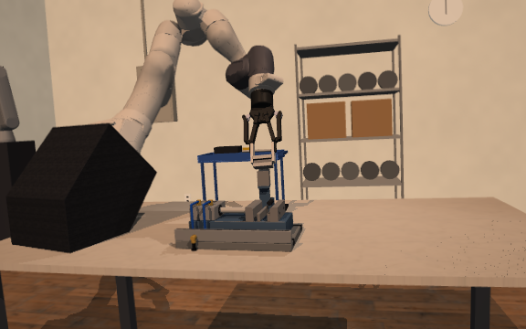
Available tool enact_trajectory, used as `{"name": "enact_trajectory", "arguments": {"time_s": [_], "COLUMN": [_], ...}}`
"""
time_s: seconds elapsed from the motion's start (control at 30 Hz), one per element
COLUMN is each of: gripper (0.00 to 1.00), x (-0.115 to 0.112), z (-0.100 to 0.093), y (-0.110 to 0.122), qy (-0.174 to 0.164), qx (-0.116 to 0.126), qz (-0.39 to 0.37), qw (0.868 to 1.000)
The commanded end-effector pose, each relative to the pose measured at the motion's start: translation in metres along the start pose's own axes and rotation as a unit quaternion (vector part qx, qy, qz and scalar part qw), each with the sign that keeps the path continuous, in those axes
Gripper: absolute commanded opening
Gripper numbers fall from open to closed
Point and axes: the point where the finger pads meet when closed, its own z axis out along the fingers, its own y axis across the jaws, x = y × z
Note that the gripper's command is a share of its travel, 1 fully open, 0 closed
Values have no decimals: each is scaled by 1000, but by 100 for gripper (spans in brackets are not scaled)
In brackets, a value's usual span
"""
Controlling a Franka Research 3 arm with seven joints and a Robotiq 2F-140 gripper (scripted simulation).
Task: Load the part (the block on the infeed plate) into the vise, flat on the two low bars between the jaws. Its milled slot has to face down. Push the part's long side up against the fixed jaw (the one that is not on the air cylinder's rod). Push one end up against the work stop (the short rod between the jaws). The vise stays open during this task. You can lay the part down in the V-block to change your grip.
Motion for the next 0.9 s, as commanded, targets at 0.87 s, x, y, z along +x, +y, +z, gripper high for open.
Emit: {"name": "enact_trajectory", "arguments": {"time_s": [0.87], "gripper": [0], "x": [6], "z": [2], "y": [1], "qy": [-179], "qx": [-12], "qz": [-57], "qw": [982]}}
